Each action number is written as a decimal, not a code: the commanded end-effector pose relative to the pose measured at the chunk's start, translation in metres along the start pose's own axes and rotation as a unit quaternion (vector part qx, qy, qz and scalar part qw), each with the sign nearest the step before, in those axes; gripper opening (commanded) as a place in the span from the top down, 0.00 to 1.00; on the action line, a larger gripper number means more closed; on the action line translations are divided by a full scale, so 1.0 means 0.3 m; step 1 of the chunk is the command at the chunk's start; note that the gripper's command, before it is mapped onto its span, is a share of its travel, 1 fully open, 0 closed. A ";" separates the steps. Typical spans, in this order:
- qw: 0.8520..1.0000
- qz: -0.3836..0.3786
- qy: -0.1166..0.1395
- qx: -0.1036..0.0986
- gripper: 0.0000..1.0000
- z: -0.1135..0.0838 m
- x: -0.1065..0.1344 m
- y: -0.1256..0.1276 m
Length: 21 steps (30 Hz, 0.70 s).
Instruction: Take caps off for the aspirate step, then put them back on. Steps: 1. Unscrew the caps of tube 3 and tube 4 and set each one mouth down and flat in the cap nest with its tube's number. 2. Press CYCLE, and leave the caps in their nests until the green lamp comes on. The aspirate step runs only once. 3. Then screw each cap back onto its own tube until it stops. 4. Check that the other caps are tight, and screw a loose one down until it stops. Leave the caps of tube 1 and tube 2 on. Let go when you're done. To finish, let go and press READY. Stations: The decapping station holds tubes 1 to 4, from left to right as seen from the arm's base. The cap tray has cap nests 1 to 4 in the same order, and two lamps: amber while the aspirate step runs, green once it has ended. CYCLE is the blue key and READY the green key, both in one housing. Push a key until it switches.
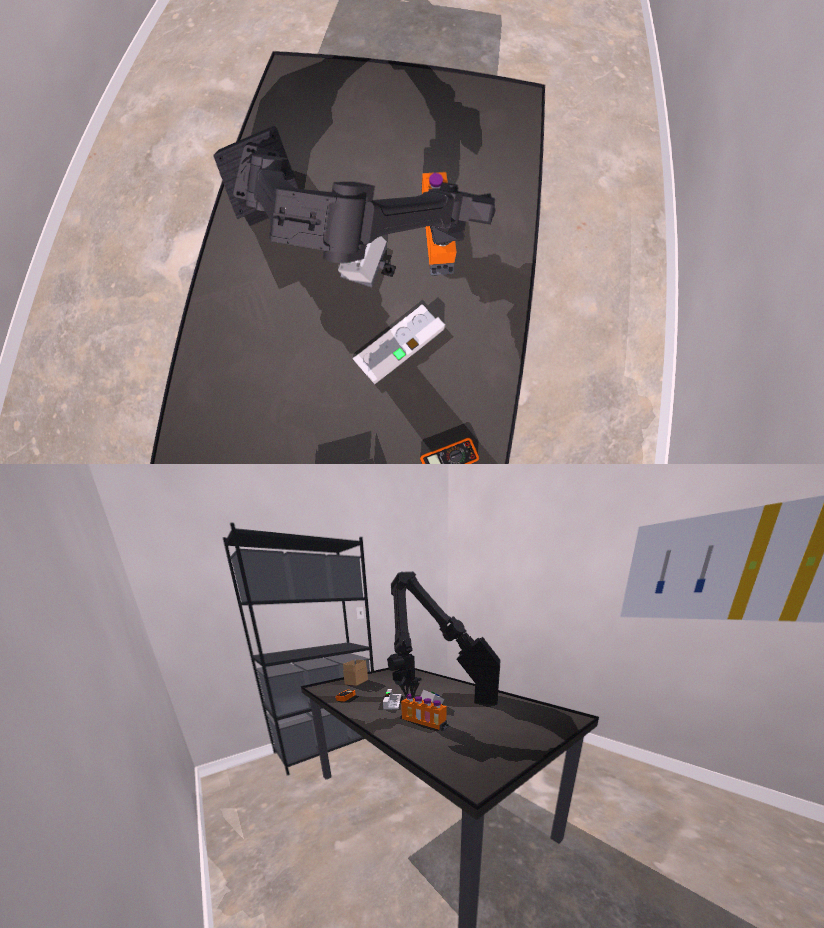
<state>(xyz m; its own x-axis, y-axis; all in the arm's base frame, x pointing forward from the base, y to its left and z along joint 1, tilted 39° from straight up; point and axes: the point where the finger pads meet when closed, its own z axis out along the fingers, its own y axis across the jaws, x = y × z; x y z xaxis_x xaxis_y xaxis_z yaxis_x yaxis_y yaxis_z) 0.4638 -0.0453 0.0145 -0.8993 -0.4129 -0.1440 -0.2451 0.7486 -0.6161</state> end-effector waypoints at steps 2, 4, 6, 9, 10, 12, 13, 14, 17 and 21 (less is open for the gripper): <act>0.999 0.042 0.007 -0.002 1.00 0.037 0.023 0.005; 0.997 0.076 0.007 -0.002 1.00 0.037 0.023 0.005; 0.994 0.109 0.007 -0.001 1.00 0.038 0.023 0.005; 0.992 0.125 0.007 -0.001 1.00 0.038 0.023 0.005; 0.990 0.142 0.007 -0.001 1.00 0.038 0.023 0.005; 0.985 0.175 0.007 -0.001 1.00 0.038 0.023 0.005; 0.982 0.191 0.007 0.000 1.00 0.039 0.023 0.005; 0.978 0.207 0.007 0.000 1.00 0.039 0.023 0.005; 0.966 0.257 0.006 0.000 1.00 0.038 0.016 0.001; 0.947 0.321 0.005 0.001 1.00 0.038 0.013 -0.001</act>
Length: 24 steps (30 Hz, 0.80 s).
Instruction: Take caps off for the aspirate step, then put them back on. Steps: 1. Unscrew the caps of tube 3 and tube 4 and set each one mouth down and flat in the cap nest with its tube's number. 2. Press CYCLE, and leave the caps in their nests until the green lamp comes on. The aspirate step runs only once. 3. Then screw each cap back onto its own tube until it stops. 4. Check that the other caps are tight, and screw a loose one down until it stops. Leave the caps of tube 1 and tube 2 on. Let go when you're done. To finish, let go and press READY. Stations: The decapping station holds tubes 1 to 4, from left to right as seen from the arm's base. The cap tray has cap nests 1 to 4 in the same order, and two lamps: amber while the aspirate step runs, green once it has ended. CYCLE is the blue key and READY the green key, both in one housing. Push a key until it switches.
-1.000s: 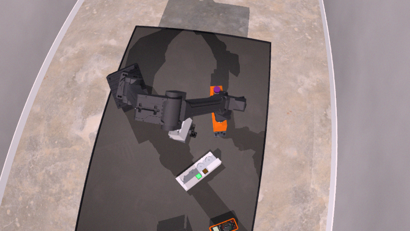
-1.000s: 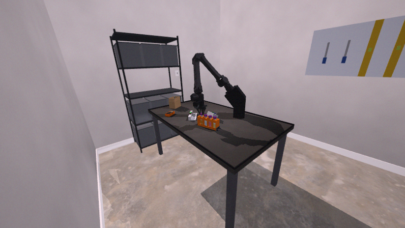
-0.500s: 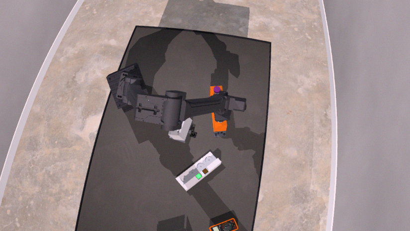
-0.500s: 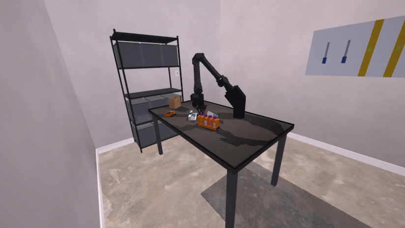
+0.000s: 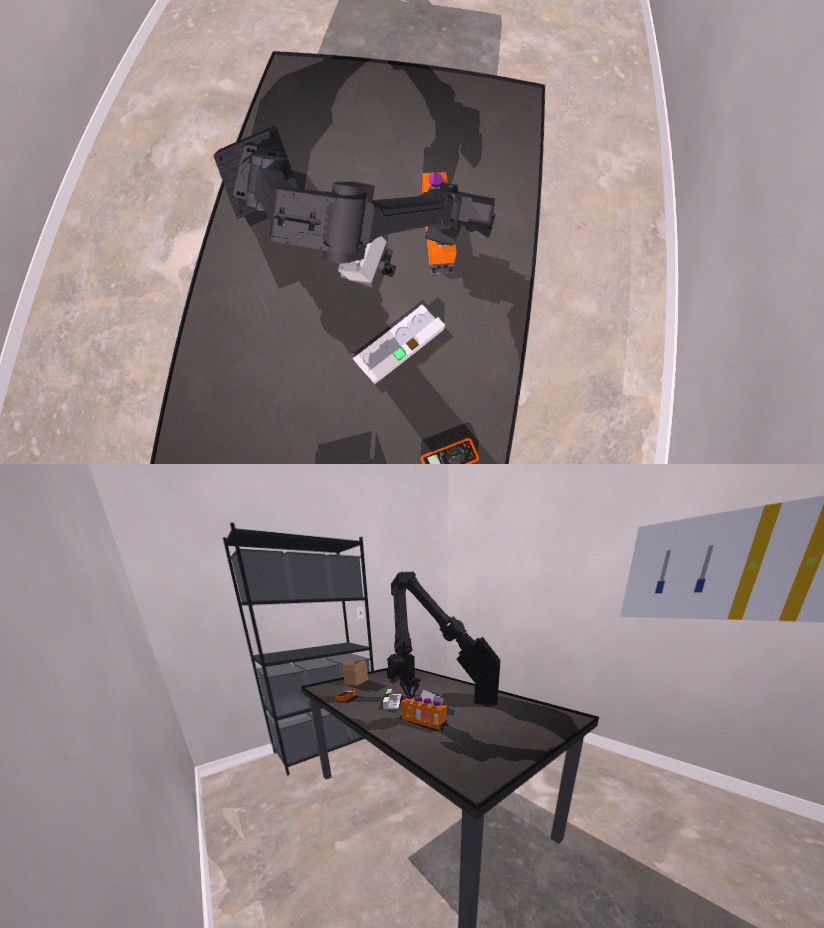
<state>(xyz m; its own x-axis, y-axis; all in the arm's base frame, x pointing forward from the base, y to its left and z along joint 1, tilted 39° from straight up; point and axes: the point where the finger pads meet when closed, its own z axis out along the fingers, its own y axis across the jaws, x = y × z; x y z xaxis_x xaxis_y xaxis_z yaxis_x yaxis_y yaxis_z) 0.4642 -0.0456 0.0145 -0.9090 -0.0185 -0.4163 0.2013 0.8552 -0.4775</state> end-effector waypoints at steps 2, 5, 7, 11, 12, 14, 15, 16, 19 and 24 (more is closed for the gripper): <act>0.993 0.118 0.006 0.003 1.00 0.037 0.012 -0.006; 0.991 0.135 0.006 0.003 1.00 0.037 0.012 -0.006; 0.987 0.161 0.006 0.003 1.00 0.038 0.012 -0.006; 0.987 0.161 0.006 0.003 1.00 0.038 0.012 -0.006; 0.987 0.161 0.006 0.003 1.00 0.038 0.012 -0.006; 0.987 0.161 0.006 0.003 0.51 0.037 0.012 -0.006; 0.987 0.161 0.006 0.003 0.51 0.037 0.012 -0.006; 0.987 0.161 0.006 0.003 0.51 0.037 0.012 -0.006; 0.987 0.161 0.006 0.003 0.51 0.037 0.012 -0.006; 0.987 0.159 0.006 0.003 0.51 0.037 0.012 -0.006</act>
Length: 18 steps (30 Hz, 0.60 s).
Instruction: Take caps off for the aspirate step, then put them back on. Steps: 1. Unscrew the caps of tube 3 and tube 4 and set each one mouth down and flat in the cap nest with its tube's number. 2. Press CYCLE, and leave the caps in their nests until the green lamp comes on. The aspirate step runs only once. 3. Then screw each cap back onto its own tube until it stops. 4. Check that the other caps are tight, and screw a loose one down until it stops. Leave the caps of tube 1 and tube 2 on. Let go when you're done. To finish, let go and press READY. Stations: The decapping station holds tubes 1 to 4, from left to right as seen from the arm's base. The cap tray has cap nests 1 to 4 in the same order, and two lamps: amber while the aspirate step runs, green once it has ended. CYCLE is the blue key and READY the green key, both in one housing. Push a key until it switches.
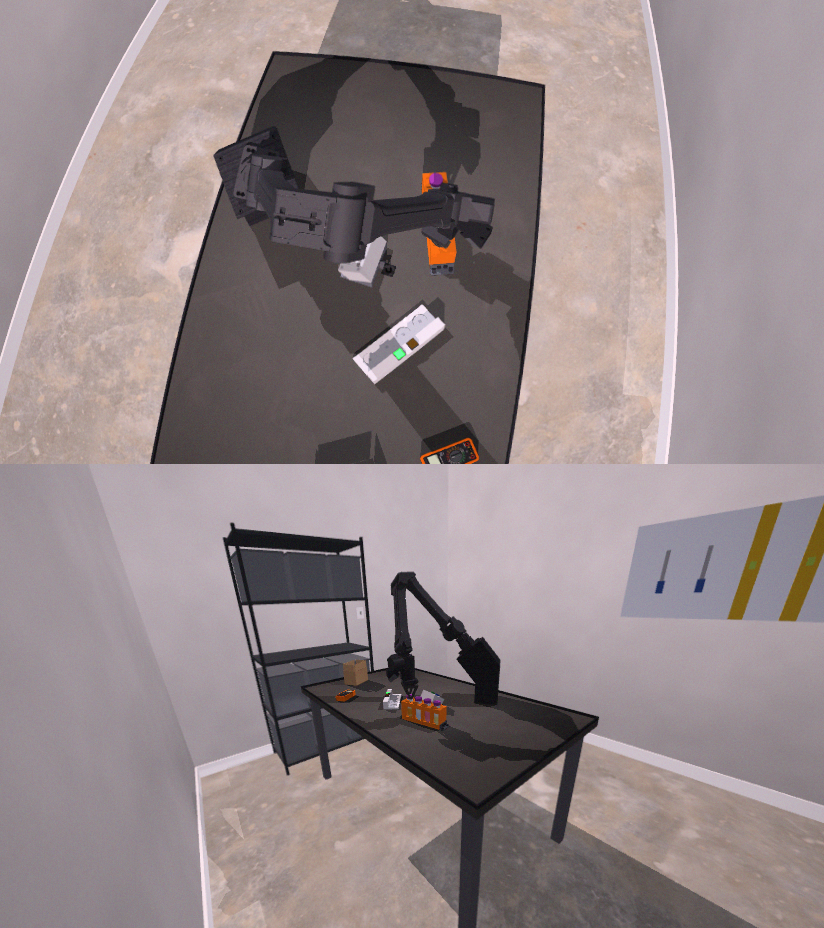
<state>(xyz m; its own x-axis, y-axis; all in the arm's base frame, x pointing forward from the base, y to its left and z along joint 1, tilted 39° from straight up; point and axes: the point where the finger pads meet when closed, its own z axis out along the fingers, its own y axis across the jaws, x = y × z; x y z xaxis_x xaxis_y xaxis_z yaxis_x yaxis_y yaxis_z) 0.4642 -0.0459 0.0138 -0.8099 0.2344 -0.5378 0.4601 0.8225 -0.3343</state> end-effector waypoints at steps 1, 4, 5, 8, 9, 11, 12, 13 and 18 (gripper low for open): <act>1.000 0.004 -0.003 -0.002 0.51 0.003 -0.013 0.008; 0.998 -0.061 0.004 0.002 0.51 0.028 0.011 -0.002; 0.997 -0.081 0.004 0.002 0.51 0.028 0.011 -0.002; 0.990 -0.141 0.004 0.002 0.51 0.028 0.011 -0.002; 0.987 -0.161 0.004 0.002 0.51 0.028 0.011 -0.002; 0.980 -0.200 0.004 0.001 0.51 0.028 0.011 -0.001; 0.976 -0.220 0.005 0.001 0.51 0.028 0.011 -0.001; 0.971 -0.239 0.005 0.001 0.51 0.027 0.011 -0.001; 0.955 -0.297 0.005 0.001 0.51 0.028 0.011 -0.001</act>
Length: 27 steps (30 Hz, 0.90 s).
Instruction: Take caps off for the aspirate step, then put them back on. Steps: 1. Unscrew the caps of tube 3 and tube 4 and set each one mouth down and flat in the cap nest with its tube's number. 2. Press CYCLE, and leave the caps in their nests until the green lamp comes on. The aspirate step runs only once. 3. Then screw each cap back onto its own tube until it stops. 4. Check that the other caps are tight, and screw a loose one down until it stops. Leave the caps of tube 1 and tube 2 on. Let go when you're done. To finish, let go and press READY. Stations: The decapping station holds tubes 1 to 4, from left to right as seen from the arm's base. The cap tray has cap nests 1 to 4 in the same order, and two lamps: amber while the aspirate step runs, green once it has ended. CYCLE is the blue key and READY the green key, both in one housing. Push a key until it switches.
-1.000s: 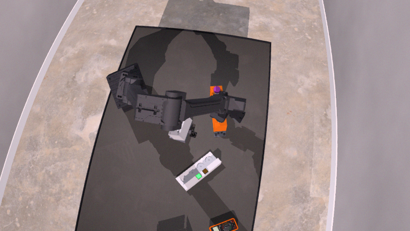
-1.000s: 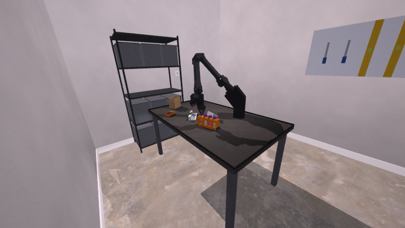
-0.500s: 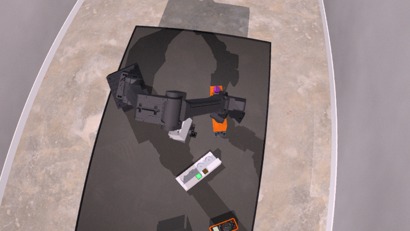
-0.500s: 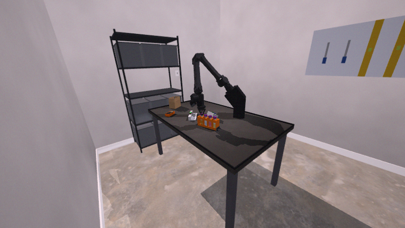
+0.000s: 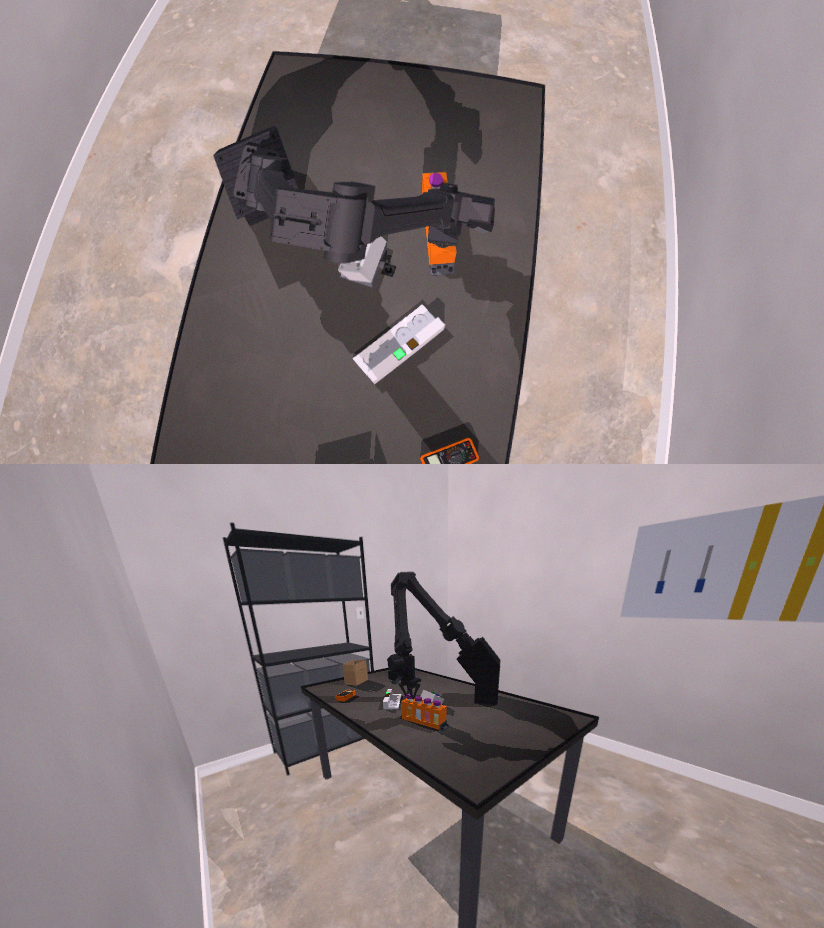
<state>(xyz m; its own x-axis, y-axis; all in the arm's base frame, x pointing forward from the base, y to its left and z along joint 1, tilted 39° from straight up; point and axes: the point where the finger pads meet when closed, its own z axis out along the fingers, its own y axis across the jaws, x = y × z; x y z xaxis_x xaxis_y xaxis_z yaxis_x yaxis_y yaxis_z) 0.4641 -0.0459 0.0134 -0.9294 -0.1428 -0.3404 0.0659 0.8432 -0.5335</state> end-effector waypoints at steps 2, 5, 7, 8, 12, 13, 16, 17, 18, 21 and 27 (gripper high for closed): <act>0.993 -0.118 0.005 0.000 0.51 0.027 0.010 0.002; 0.985 -0.171 0.005 -0.001 0.51 0.027 0.013 0.002; 0.985 -0.172 0.006 -0.001 0.51 0.026 0.015 0.003; 0.985 -0.172 0.007 -0.001 0.51 0.026 0.016 0.003; 0.985 -0.175 0.009 -0.002 0.51 0.023 0.022 0.006; 0.985 -0.175 0.009 -0.002 0.51 0.023 0.022 0.006; 0.986 -0.165 -0.004 0.000 1.00 -0.005 -0.016 0.000; 0.986 -0.165 -0.004 0.000 1.00 -0.005 -0.016 0.000; 0.986 -0.165 -0.004 0.000 1.00 -0.005 -0.016 0.000; 0.986 -0.165 -0.004 0.000 1.00 -0.005 -0.016 0.000; 0.986 -0.165 -0.004 0.000 1.00 -0.005 -0.016 0.000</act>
<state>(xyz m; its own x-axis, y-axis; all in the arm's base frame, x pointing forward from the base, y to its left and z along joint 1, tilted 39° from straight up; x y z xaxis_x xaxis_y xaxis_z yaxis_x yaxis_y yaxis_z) 0.4641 -0.0460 0.0134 -0.9017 -0.4046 -0.1520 -0.2345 0.7534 -0.6143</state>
